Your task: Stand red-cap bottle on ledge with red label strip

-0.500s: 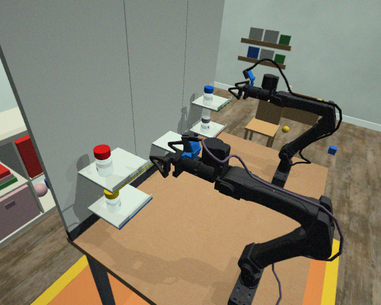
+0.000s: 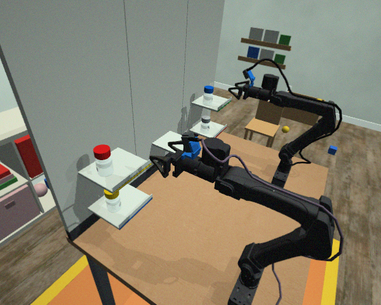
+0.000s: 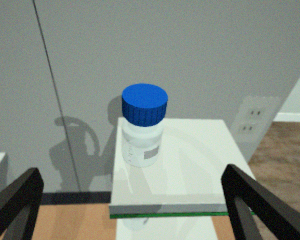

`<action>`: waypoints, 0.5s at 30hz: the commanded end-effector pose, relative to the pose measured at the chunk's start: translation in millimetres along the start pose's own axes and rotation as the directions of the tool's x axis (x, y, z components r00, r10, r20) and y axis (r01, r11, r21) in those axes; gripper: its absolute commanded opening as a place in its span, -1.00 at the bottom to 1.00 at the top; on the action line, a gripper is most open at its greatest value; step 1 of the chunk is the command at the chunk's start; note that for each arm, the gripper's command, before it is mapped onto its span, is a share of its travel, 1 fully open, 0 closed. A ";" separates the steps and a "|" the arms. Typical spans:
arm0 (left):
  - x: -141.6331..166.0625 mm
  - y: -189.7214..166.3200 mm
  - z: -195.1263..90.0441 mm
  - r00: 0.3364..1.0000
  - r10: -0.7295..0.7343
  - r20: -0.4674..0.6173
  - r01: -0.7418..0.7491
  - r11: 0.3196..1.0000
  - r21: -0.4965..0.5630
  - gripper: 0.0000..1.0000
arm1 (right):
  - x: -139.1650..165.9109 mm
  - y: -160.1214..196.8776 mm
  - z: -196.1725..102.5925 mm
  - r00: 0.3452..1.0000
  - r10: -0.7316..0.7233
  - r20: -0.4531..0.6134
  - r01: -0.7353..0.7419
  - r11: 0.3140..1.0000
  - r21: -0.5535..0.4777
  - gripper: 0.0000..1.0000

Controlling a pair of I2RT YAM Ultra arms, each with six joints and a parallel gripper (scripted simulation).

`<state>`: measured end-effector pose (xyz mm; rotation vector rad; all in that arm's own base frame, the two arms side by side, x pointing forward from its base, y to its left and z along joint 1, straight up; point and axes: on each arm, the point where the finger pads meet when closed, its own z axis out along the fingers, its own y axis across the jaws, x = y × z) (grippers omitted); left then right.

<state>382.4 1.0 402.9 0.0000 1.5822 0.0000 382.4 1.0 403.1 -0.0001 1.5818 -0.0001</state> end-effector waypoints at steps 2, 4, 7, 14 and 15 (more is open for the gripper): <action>-4.3 0.0 -0.9 1.000 0.000 0.011 0.000 1.000 0.000 1.00 | -4.1 0.0 -0.9 1.000 0.000 0.011 0.000 1.000 0.000 1.00; 0.9 -1.5 -0.9 1.000 0.001 -0.009 -0.001 1.000 0.008 1.00 | 0.6 2.3 -0.9 1.000 0.007 -0.008 -0.007 1.000 -0.013 1.00; 8.3 -0.1 -1.2 0.998 0.010 -0.060 -0.009 1.000 0.017 1.00 | 4.8 4.1 -8.3 0.999 0.027 -0.037 -0.028 0.999 -0.036 1.00; 14.2 23.4 -11.2 0.969 0.020 -0.246 -0.018 1.000 0.011 1.00 | -12.6 1.1 -50.8 0.996 0.078 -0.041 -0.081 0.993 -0.085 1.00; 10.5 29.3 -13.1 0.964 0.020 -0.265 -0.020 1.000 0.003 1.00 | -16.2 -0.4 -57.2 0.996 0.083 -0.035 -0.085 0.993 -0.087 1.00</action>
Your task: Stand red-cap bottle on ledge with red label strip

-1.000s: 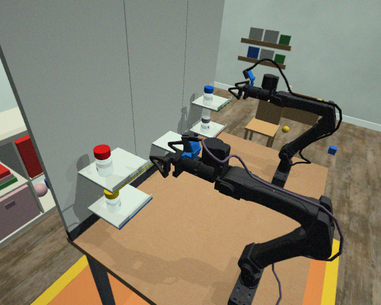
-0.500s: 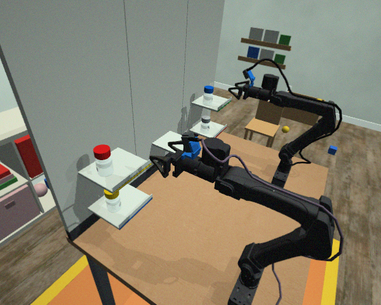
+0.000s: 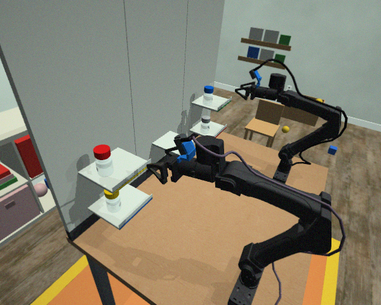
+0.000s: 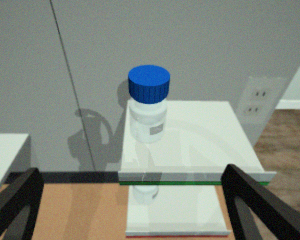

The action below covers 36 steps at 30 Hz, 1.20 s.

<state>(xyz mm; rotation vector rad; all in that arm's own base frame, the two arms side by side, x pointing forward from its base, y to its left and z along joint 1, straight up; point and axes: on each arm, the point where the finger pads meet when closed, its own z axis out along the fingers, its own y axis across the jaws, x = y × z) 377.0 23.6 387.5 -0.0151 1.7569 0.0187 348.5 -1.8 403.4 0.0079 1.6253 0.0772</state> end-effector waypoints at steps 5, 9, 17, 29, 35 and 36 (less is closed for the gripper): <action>-12.2 19.9 -12.9 0.991 0.022 -0.129 -0.022 1.000 0.003 1.00 | -22.4 1.4 -35.3 0.999 0.035 0.028 -0.034 0.999 -0.042 1.00; -21.1 31.0 -15.8 0.988 0.023 -0.151 -0.025 1.000 -0.015 1.00 | -30.8 -2.9 -40.1 0.998 0.030 0.057 -0.029 0.999 -0.023 1.00; -38.3 42.3 -16.5 0.991 0.018 -0.131 -0.023 0.999 -0.040 1.00 | -31.5 -3.3 -40.7 0.998 0.026 0.060 -0.025 0.999 -0.021 1.00; -41.0 41.6 -19.9 0.992 0.020 -0.122 -0.025 0.999 -0.041 1.00 | -23.7 -2.6 -35.9 0.999 0.026 0.039 -0.025 0.999 -0.025 1.00; -40.4 41.4 -21.3 0.992 0.026 -0.125 -0.031 0.999 -0.040 0.87 | -27.8 -4.0 -38.1 0.994 0.013 0.105 -0.011 1.000 -0.023 1.00; -45.7 44.3 -17.9 0.995 0.023 -0.095 -0.028 0.998 -0.054 0.87 | -25.4 -4.1 -38.1 0.993 0.011 0.117 -0.008 1.000 -0.024 1.00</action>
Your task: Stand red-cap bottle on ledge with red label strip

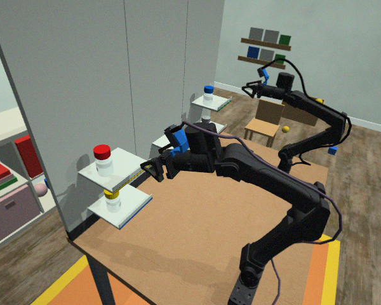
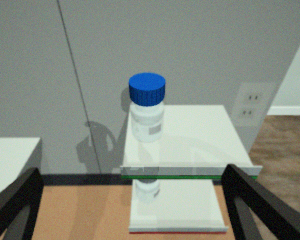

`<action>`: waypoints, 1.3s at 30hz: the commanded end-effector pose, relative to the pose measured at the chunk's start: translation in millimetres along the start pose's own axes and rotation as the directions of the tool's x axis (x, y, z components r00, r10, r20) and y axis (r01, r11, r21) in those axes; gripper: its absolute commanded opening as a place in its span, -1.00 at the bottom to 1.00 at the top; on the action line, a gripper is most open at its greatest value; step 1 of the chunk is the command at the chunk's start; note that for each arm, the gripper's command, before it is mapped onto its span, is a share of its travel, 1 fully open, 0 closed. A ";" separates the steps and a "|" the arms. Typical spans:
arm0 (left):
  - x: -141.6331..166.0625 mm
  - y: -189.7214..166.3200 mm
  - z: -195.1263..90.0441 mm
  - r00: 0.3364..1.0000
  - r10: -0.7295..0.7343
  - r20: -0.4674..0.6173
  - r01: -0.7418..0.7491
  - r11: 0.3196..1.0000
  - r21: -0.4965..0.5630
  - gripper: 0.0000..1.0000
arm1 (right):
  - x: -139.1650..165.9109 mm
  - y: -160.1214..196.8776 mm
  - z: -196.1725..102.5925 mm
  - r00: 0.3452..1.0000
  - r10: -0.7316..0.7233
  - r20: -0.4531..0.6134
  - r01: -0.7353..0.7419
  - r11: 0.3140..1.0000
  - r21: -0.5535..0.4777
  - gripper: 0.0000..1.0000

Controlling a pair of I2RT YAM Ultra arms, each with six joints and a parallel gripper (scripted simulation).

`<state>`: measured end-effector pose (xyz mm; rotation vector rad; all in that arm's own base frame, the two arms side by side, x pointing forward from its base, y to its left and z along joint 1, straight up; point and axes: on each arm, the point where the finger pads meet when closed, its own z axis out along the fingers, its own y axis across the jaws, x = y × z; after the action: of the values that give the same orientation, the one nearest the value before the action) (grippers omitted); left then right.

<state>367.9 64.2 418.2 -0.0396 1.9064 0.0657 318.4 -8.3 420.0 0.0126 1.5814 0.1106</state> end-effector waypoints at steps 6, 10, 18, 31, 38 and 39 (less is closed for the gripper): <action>-33.2 4.2 12.0 0.988 0.007 0.156 -0.003 1.000 -0.025 0.87 | 18.0 -1.7 -6.1 0.995 -0.019 0.095 0.019 1.000 -0.005 1.00; -40.8 2.5 48.4 0.962 0.000 0.272 0.008 1.000 -0.026 0.87 | 65.3 -4.0 -5.2 0.996 -0.015 0.092 0.016 1.000 -0.014 1.00; -22.5 -3.5 117.5 0.938 -0.019 0.345 0.025 1.000 -0.012 0.87 | 135.2 -9.9 -2.6 0.998 -0.008 0.060 0.008 1.000 -0.012 1.00; -2.4 -8.2 172.4 0.938 -0.032 0.345 0.034 0.999 0.000 0.87 | 190.6 -14.8 -1.4 1.000 0.011 -0.023 -0.011 1.000 -0.003 1.00; -6.2 -8.3 168.6 0.935 -0.031 0.354 0.034 0.999 -0.001 0.87 | 182.3 -14.2 -1.8 1.000 0.006 -0.003 -0.006 1.000 -0.004 1.00; -6.2 -8.3 168.6 0.935 -0.031 0.354 0.034 0.999 -0.001 0.87 | 182.3 -14.2 -1.8 1.000 0.006 -0.003 -0.006 1.000 -0.004 1.00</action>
<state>531.3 70.3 332.2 -0.0577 1.6318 0.0509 314.5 -6.7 226.9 0.0144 1.6188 0.1202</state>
